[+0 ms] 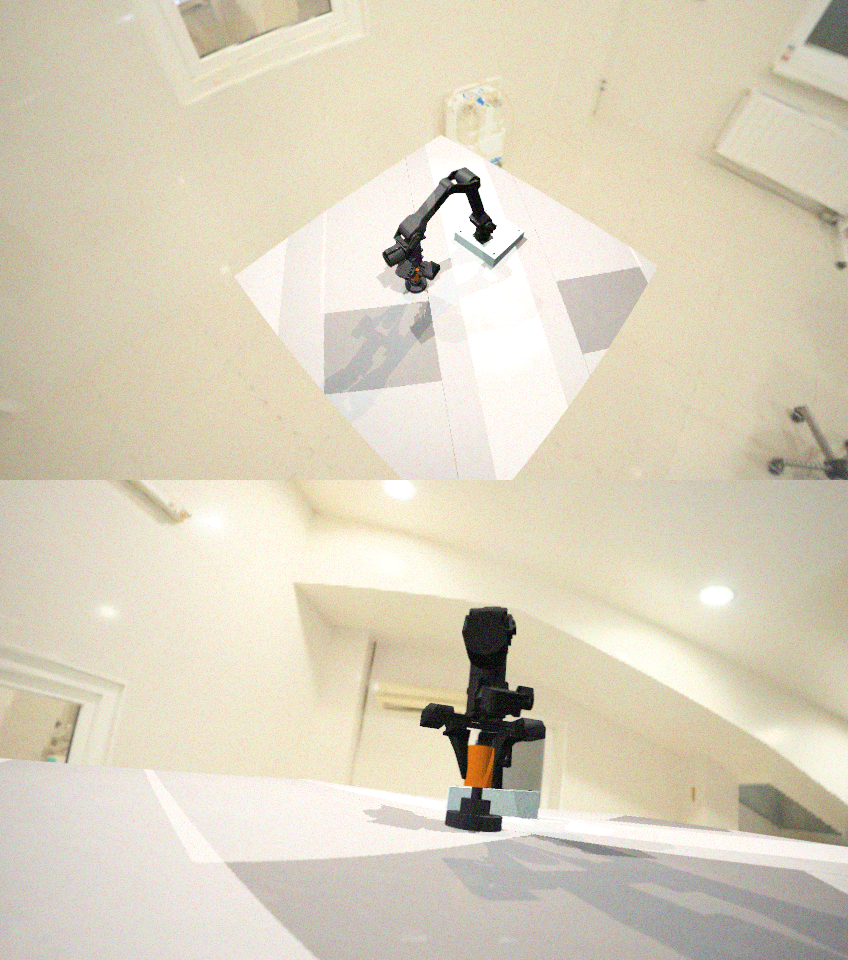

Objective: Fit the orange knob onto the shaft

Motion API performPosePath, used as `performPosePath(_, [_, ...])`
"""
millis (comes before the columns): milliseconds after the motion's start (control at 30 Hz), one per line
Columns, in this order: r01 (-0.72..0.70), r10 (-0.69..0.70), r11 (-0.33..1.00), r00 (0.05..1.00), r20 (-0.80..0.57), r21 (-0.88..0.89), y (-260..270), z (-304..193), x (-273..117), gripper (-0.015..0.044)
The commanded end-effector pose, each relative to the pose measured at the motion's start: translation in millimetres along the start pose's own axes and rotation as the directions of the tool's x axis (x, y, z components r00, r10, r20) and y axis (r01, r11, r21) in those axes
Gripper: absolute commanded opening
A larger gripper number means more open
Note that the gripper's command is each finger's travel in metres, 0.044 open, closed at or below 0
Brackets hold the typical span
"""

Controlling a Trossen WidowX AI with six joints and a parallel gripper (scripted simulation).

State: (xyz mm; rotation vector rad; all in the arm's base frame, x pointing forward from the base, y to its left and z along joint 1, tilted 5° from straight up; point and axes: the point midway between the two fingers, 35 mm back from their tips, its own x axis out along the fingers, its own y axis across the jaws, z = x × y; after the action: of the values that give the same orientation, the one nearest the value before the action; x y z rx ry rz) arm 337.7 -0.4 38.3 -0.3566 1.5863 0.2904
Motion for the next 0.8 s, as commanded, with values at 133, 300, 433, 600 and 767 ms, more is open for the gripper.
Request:
performPosePath(133, [0.002, -0.002, 1.0, 1.0, 0.0, -0.008, -0.3, 0.4, 0.8, 0.0])
performPosePath(300, [0.002, -0.002, 1.0, 1.0, 0.0, -0.008, -0.2, 0.5, 0.8, 0.0])
performPosePath(433, [0.002, -0.002, 1.0, 1.0, 0.0, -0.008, -0.2, 0.6, 1.3, 0.0])
performPosePath(600, [0.002, -0.002, 1.0, 1.0, 0.0, -0.008, -0.3, 0.6, -2.5, 0.0])
performPosePath(767, [0.002, -0.002, 0.999, 1.0, 0.0, -0.034, -0.5, 0.5, -4.3, 0.0])
